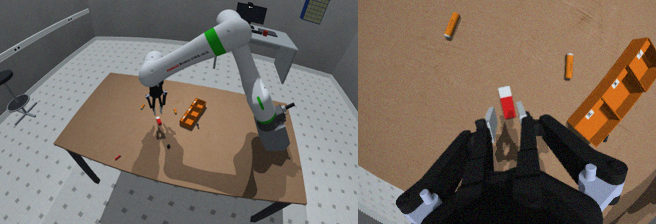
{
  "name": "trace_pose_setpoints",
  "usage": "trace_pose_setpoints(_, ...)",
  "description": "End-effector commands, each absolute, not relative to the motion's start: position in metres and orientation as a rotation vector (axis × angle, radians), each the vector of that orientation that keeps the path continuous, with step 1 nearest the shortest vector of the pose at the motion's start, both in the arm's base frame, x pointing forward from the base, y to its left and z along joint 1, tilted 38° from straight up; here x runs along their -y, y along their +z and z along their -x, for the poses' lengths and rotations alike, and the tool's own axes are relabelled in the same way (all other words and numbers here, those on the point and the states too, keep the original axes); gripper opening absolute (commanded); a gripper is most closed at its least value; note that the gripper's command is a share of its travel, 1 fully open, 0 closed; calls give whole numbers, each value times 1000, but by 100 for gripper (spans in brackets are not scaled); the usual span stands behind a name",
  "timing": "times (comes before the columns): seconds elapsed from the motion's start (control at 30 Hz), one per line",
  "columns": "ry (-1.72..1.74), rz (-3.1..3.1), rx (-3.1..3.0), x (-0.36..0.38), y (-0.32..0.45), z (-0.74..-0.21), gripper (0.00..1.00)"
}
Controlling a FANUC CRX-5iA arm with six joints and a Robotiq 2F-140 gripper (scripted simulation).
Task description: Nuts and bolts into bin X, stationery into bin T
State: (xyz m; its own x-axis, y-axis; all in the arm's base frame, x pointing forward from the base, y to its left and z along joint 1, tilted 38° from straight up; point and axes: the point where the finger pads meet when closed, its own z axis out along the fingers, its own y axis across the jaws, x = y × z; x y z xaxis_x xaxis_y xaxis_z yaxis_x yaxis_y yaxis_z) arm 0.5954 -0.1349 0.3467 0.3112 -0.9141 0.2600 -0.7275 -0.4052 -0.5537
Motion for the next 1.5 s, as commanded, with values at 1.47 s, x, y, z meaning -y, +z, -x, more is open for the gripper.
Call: trace_pose_setpoints(1.47,-783,2250,-1473,136,288,-639,31)
